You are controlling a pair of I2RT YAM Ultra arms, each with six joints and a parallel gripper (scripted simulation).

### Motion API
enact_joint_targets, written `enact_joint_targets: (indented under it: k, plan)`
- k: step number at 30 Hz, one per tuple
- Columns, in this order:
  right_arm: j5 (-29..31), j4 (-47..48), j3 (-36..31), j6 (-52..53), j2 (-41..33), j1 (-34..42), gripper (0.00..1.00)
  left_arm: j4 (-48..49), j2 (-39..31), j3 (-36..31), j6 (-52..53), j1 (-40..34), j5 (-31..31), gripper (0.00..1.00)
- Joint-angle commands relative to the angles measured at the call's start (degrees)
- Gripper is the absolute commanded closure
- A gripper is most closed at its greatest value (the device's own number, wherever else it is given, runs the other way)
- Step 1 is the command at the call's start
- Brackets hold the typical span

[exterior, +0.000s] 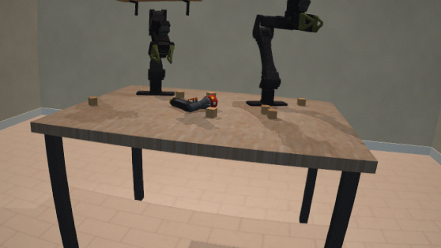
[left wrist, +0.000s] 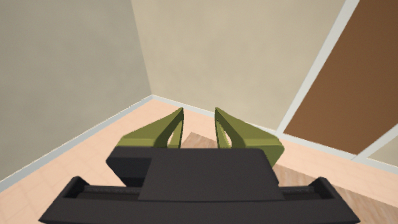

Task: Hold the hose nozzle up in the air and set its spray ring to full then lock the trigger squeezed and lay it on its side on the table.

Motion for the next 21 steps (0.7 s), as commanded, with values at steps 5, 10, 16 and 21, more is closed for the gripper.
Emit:
enact_joint_targets:
  k: [5, 10, 16, 21]
  plan:
    - [2.9, 5.3, 3.5, 3.1, -3.9, -2.3, 0.5, -1.0, -0.6, 1.8, -0.2, -0.4, -0.5, 0.63]
    - [4.5, 8.3, 5.1, 4.7, -5.4, -3.7, 0.5, -1.0, -0.8, 1.8, -0.2, -0.5, -0.6, 0.63]
    - [5.7, 10.0, 6.4, 5.7, -5.4, -4.7, 0.5, -1.0, -1.6, 1.9, -0.3, -0.5, -0.5, 0.63]
    - [7.3, 13.2, 7.5, 7.4, -8.4, -6.1, 0.5, -1.0, -1.7, 1.9, -0.3, -0.8, -0.7, 0.63]
